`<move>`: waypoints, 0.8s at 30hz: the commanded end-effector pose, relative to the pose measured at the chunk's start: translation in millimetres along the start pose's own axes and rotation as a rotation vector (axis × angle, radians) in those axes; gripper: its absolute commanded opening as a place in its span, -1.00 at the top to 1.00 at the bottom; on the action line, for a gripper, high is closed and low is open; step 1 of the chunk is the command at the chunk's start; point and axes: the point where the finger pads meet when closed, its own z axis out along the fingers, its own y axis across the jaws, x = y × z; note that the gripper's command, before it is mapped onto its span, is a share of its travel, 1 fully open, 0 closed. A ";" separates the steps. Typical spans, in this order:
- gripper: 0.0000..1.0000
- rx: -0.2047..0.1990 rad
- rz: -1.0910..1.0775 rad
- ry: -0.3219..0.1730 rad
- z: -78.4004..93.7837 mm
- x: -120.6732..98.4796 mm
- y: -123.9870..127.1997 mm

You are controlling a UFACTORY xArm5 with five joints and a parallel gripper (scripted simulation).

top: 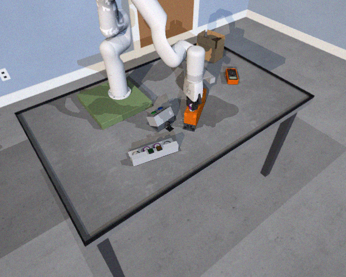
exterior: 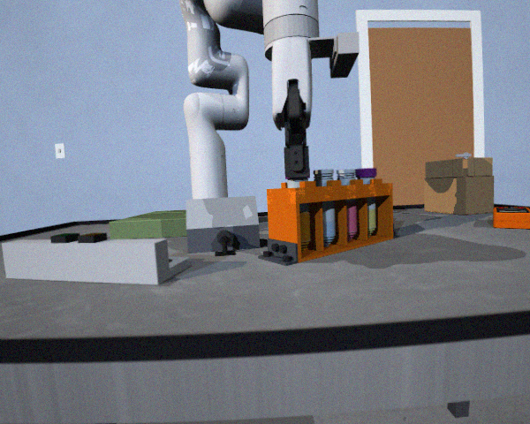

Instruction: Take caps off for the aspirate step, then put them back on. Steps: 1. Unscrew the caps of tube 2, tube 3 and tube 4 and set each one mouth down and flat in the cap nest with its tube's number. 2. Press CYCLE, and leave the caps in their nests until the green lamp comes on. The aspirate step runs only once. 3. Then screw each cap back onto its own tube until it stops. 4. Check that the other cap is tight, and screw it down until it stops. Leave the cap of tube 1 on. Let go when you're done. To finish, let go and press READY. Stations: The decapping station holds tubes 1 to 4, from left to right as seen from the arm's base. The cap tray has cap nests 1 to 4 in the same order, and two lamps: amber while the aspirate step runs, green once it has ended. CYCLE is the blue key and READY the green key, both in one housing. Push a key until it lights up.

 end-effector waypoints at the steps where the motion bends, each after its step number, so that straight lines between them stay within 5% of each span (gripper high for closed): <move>1: 1.00 -0.002 -0.216 0.003 -1.3 0.6 0.9; 24: 1.00 -0.003 -1.118 0.002 -1.8 0.6 0.9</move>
